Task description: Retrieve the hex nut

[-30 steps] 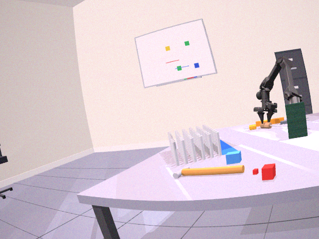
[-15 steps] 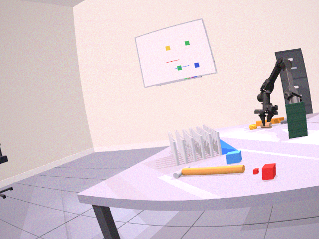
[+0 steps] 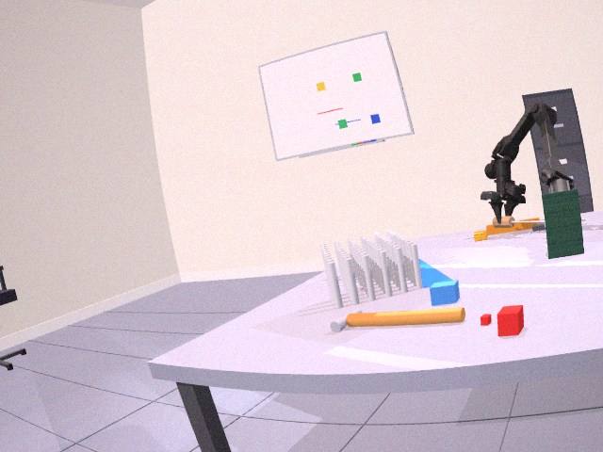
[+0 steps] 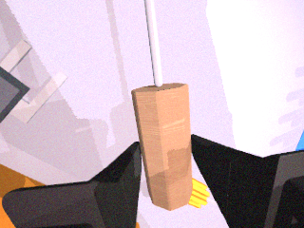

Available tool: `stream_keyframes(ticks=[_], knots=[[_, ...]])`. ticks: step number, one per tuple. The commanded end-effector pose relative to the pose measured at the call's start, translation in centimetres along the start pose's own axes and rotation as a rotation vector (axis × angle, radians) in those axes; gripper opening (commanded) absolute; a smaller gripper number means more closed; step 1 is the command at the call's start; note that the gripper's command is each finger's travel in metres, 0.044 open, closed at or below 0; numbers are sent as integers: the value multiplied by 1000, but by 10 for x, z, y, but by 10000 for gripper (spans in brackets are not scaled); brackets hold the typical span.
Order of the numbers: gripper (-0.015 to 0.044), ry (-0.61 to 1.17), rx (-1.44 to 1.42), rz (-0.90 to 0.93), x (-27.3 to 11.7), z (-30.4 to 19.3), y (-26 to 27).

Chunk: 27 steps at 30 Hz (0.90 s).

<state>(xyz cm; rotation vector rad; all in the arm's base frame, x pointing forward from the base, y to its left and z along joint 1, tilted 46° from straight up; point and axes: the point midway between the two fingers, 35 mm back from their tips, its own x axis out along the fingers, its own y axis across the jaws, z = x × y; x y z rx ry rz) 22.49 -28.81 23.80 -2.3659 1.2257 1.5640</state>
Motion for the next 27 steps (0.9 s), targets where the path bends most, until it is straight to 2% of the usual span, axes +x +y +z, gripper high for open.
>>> stream_keyframes(ticks=[1, 6, 27], knots=[[0, 10, 11, 8, -21, -1, -2], [0, 12, -40, 9, -22, -1, -2], [0, 30, -764, 40, -20, -1, -2]])
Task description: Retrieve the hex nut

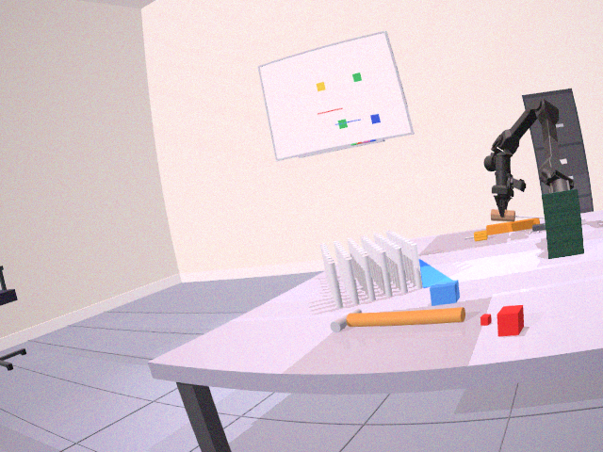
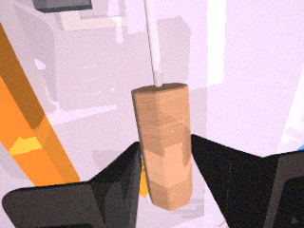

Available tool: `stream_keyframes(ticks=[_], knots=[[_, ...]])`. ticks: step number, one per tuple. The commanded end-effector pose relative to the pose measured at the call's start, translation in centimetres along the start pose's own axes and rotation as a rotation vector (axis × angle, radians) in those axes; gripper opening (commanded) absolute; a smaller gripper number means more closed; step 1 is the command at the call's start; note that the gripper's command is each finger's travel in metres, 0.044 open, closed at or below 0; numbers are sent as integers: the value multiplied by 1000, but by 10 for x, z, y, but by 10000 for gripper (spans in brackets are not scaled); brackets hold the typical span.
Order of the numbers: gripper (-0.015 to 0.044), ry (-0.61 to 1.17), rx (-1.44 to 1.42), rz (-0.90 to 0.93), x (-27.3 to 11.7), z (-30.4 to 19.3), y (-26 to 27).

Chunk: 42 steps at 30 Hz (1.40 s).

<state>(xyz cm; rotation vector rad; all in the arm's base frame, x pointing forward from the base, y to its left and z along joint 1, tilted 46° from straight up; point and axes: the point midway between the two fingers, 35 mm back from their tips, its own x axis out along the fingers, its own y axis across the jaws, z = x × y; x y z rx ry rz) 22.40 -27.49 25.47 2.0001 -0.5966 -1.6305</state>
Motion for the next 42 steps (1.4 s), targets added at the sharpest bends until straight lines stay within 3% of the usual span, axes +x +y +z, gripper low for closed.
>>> stream_keyframes(ticks=[1, 42], knots=[[0, -3, -122, 7, 1, 1, -1], [0, -34, -1535, 73, 3, 1, -2]])
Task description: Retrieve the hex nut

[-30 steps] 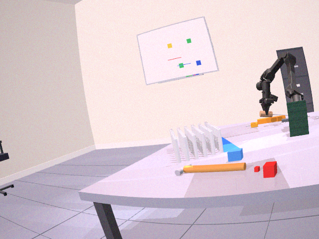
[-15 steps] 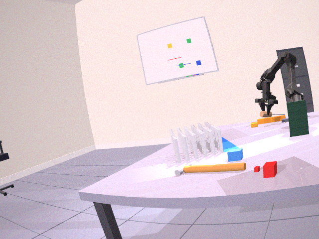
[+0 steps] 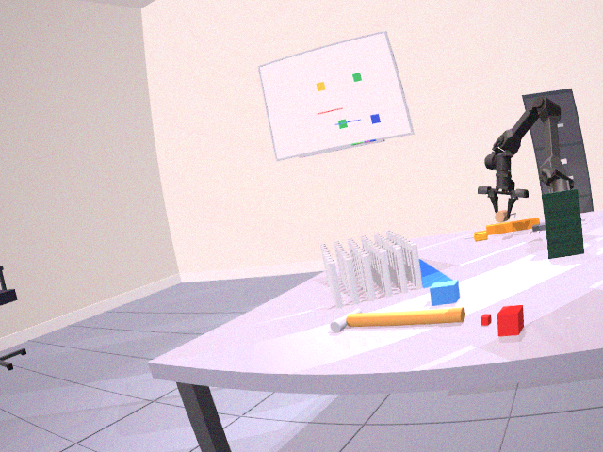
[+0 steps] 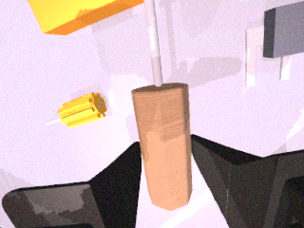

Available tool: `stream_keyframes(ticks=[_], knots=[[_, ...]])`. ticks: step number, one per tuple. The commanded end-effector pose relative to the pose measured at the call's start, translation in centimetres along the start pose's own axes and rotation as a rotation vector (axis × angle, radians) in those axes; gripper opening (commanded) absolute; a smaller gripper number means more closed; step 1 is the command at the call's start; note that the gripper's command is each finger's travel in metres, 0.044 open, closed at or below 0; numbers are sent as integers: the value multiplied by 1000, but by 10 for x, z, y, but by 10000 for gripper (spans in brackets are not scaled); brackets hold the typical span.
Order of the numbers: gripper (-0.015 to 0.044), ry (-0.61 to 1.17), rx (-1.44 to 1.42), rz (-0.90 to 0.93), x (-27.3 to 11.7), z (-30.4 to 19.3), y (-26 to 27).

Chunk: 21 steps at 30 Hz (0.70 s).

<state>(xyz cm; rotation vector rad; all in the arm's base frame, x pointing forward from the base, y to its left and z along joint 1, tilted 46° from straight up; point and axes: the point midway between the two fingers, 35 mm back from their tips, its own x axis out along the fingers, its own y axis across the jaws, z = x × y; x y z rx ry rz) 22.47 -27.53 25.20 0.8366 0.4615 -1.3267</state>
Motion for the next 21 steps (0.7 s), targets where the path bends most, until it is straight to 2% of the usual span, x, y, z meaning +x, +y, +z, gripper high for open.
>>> stream_keyframes(ticks=[1, 21], knots=[[0, -9, -122, -1, 0, 0, -1], [0, -41, -811, 0, 1, -1, -1]])
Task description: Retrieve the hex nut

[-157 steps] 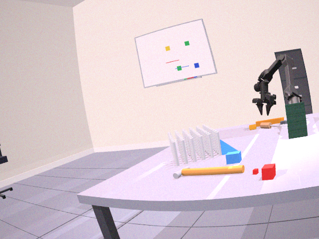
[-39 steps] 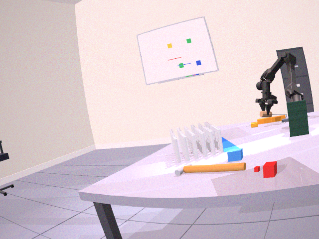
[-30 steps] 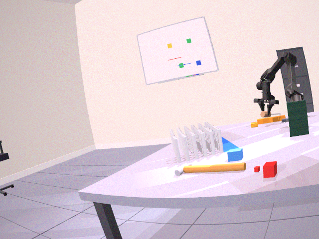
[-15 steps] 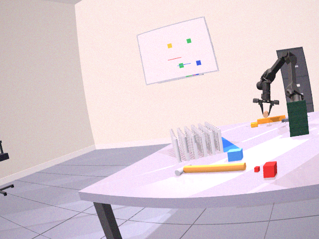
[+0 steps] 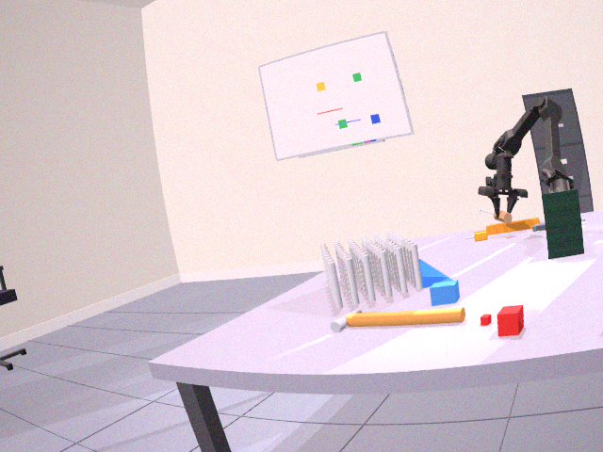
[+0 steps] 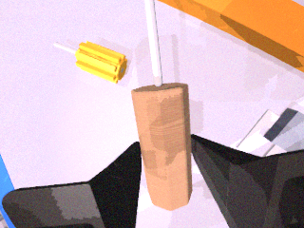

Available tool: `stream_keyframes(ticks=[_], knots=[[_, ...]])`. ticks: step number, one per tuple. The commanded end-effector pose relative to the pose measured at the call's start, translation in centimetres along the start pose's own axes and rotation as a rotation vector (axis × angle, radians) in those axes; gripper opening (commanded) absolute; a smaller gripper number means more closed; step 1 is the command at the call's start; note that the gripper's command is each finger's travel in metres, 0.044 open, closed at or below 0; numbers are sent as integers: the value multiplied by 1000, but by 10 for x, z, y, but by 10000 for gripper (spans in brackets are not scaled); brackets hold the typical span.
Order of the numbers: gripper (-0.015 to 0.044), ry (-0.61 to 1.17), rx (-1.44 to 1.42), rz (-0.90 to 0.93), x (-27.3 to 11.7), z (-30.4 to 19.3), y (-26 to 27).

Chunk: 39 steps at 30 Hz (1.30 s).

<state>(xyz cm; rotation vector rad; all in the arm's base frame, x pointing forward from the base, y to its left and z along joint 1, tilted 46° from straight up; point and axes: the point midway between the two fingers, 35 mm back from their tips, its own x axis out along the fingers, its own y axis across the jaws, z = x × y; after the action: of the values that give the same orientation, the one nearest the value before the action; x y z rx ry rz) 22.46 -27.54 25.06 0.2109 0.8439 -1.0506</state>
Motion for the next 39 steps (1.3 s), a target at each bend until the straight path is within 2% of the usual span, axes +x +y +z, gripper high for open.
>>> stream_keyframes(ticks=[1, 39], knots=[[0, -7, -122, -6, 0, -1, 0], [0, -41, -1429, -62, 1, -3, 0]])
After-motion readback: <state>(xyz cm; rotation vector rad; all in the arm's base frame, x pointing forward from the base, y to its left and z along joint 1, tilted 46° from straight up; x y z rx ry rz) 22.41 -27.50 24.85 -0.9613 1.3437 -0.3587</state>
